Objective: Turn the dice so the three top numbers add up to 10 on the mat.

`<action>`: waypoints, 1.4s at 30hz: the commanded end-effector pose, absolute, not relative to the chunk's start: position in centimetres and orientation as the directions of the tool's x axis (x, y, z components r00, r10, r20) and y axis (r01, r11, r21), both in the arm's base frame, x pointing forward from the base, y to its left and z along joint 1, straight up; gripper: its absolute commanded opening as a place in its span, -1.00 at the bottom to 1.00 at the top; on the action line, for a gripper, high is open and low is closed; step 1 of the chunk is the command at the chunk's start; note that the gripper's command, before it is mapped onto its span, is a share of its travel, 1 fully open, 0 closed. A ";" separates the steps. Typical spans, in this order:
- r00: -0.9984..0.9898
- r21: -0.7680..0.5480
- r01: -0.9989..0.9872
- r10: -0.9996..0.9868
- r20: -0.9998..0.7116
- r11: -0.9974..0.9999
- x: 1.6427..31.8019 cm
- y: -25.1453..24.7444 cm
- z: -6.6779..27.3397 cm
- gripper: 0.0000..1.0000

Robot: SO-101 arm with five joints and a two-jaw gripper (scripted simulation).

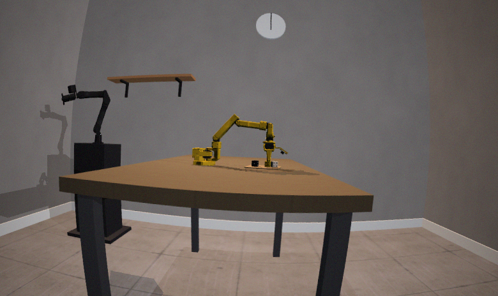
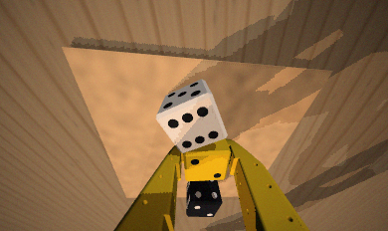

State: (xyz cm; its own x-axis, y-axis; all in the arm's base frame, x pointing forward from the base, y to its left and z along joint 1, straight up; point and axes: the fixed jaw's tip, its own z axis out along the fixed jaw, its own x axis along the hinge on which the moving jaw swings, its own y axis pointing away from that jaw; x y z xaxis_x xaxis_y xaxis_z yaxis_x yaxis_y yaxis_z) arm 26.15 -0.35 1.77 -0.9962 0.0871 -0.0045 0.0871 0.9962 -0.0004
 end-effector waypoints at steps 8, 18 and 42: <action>-0.995 0.002 0.089 0.089 -0.049 0.996 26.6 -0.7 2.6 -1.00; -0.994 0.002 0.089 0.089 -0.056 0.996 26.6 -0.6 3.1 -1.00; -0.986 0.008 0.087 0.087 -0.141 0.996 26.5 -0.1 7.7 -1.00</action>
State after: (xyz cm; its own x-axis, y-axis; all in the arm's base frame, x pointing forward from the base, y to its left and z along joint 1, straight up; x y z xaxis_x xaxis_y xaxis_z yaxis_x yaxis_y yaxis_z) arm 25.65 -0.31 5.63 -0.9950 0.0876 -0.0487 0.0877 0.9961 0.0012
